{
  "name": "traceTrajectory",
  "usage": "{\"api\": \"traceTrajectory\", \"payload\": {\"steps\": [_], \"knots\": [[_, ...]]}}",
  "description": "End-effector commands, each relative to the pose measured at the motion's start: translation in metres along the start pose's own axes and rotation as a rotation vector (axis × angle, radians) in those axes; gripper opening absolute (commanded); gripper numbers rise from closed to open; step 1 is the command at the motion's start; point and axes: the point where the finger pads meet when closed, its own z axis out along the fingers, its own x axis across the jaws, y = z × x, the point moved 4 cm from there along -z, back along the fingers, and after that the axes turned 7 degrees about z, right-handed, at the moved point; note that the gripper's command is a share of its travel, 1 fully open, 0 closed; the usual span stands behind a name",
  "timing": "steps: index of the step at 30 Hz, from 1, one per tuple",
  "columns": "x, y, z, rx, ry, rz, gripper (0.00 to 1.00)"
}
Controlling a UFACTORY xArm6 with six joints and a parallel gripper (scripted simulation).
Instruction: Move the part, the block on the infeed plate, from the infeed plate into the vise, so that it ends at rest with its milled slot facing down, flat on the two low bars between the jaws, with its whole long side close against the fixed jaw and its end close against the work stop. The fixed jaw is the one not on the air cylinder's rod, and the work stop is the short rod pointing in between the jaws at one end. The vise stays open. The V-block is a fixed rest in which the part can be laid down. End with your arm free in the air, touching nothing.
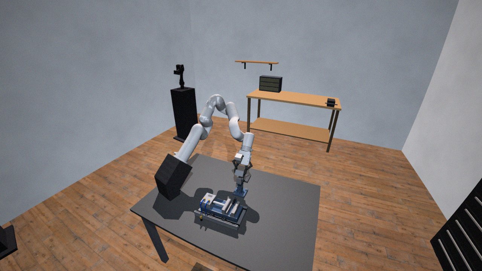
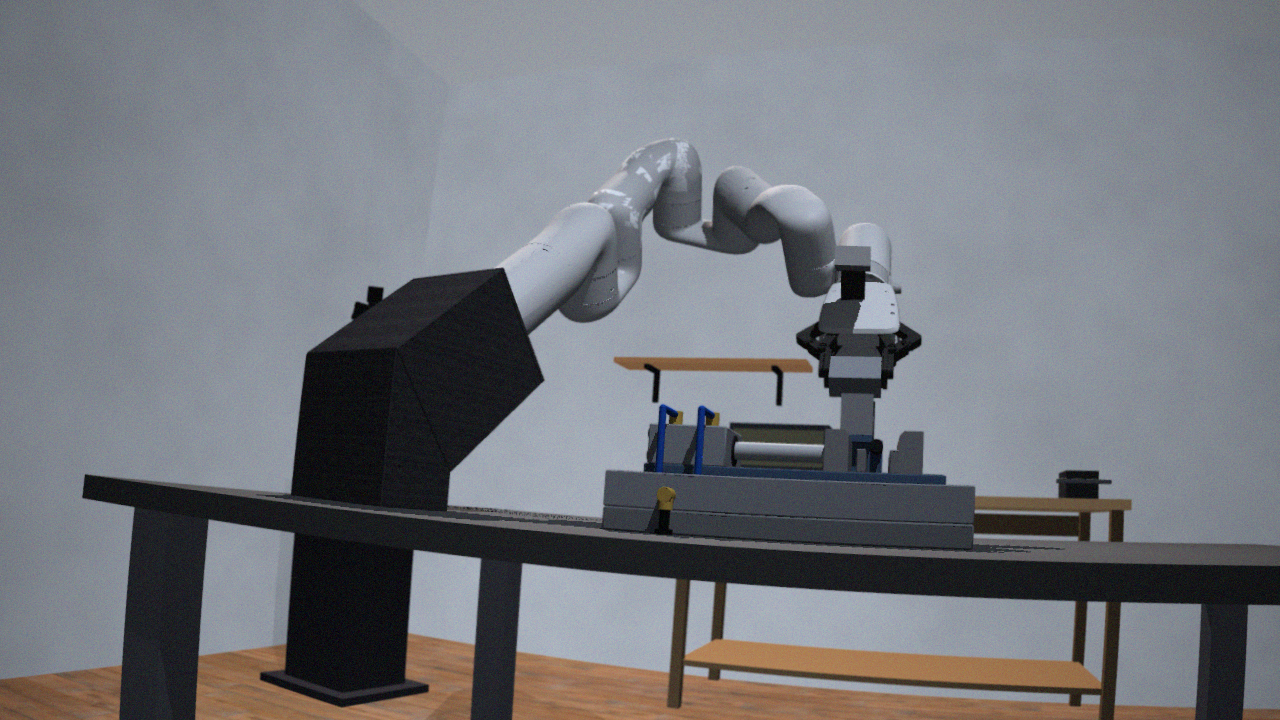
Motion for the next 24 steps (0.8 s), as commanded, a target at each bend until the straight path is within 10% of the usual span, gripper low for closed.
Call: {"api": "traceTrajectory", "payload": {"steps": [1, 24], "knots": [[-0.0007, 0.0015, -0.0009, 0.033, -0.005, 0.002, 0.00], [-0.0004, 0.0040, -0.0007, 0.081, -0.011, 0.002, 0.00]]}}
